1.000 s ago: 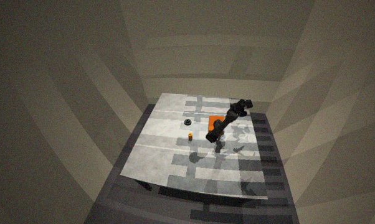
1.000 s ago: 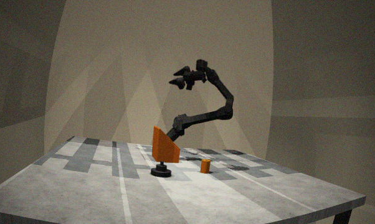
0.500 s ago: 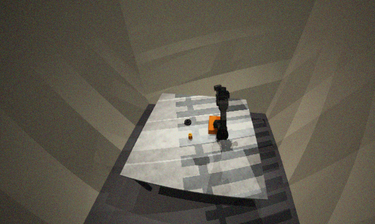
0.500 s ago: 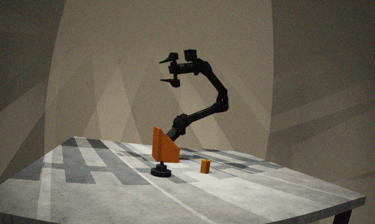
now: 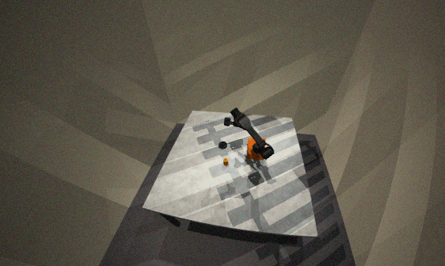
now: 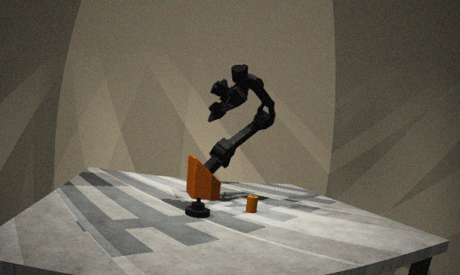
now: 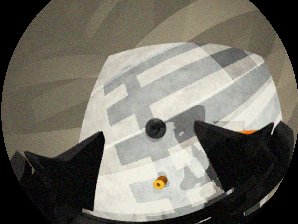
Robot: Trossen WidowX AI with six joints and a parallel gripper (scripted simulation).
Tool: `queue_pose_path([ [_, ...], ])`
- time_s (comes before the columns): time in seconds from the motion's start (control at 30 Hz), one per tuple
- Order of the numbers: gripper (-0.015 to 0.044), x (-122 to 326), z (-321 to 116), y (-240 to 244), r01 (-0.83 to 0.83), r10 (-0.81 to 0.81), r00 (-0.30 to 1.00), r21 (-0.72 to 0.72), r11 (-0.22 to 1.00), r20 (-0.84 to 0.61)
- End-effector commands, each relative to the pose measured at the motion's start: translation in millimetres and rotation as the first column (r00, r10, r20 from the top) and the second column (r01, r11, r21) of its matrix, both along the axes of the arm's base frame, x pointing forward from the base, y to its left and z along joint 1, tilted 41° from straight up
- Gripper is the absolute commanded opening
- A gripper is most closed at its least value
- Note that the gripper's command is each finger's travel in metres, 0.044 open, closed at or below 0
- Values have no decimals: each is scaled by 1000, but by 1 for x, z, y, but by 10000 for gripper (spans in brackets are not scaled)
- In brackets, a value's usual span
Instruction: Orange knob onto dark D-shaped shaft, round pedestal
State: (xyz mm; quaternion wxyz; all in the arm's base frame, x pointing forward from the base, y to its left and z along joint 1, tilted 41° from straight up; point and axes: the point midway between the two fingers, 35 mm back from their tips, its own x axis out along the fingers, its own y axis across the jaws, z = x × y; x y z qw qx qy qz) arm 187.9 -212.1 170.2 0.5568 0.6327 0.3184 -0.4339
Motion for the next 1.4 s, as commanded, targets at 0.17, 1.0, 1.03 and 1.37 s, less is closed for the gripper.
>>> queue_pose_path([
  [0.17,440,72,-35,105,-686,684,728,78,724,50],
  [1.0,440,96,-82,248,-999,964,40,-6,43,263],
  [1.03,440,96,-83,248,-999,964,40,-6,43,263],
  [1.37,440,98,-97,257,-999,964,40,-6,43,263],
])
